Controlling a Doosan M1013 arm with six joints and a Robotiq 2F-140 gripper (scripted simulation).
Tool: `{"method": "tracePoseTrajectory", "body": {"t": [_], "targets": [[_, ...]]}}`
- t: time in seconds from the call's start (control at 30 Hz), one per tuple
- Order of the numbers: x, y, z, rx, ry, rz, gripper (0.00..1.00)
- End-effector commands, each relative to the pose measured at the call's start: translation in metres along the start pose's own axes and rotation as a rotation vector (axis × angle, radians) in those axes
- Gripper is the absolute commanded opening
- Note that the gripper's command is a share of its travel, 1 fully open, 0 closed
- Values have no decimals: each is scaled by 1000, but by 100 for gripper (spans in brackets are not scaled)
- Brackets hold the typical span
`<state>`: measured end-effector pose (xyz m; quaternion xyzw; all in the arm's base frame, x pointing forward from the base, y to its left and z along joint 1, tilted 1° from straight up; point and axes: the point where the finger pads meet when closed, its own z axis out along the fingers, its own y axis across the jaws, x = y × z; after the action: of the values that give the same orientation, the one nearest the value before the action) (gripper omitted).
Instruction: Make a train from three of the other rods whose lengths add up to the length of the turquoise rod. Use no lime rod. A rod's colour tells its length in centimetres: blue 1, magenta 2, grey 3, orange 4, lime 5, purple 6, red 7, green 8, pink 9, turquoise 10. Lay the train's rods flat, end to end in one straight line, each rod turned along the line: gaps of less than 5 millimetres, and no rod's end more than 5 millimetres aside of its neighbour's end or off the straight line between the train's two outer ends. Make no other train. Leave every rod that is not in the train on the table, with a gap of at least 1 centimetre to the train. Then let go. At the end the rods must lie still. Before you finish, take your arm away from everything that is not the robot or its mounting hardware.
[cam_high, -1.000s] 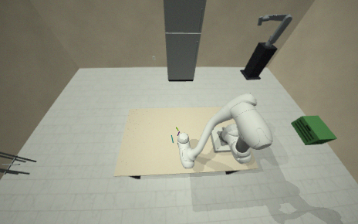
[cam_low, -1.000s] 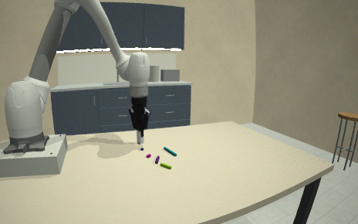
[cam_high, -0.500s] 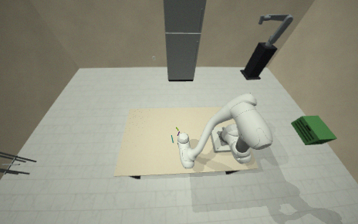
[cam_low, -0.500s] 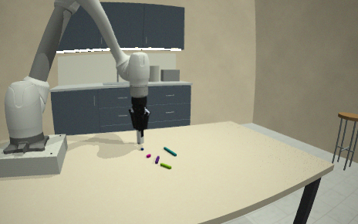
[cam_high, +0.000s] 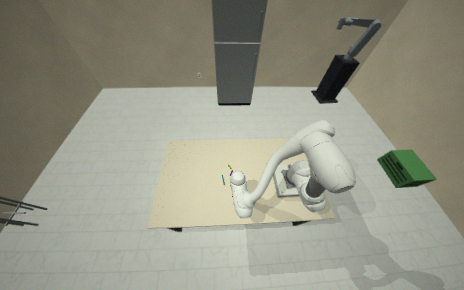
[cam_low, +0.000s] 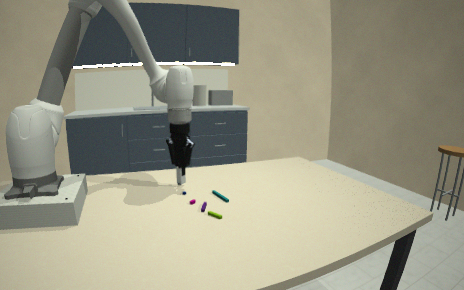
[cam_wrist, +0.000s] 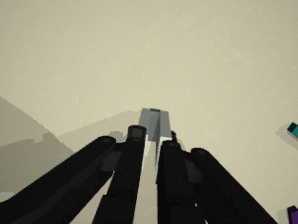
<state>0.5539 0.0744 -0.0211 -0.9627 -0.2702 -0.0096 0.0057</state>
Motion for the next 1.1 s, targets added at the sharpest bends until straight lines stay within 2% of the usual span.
{"method": "tracePoseTrajectory", "body": {"t": [0.0,0.27,0.4,1.07], "targets": [[0,-3,-8,1,-1,0,3],[0,-3,-66,1,-1,0,3],[0,-3,-85,1,-1,0,3],[0,-3,-89,1,-1,0,3]]}}
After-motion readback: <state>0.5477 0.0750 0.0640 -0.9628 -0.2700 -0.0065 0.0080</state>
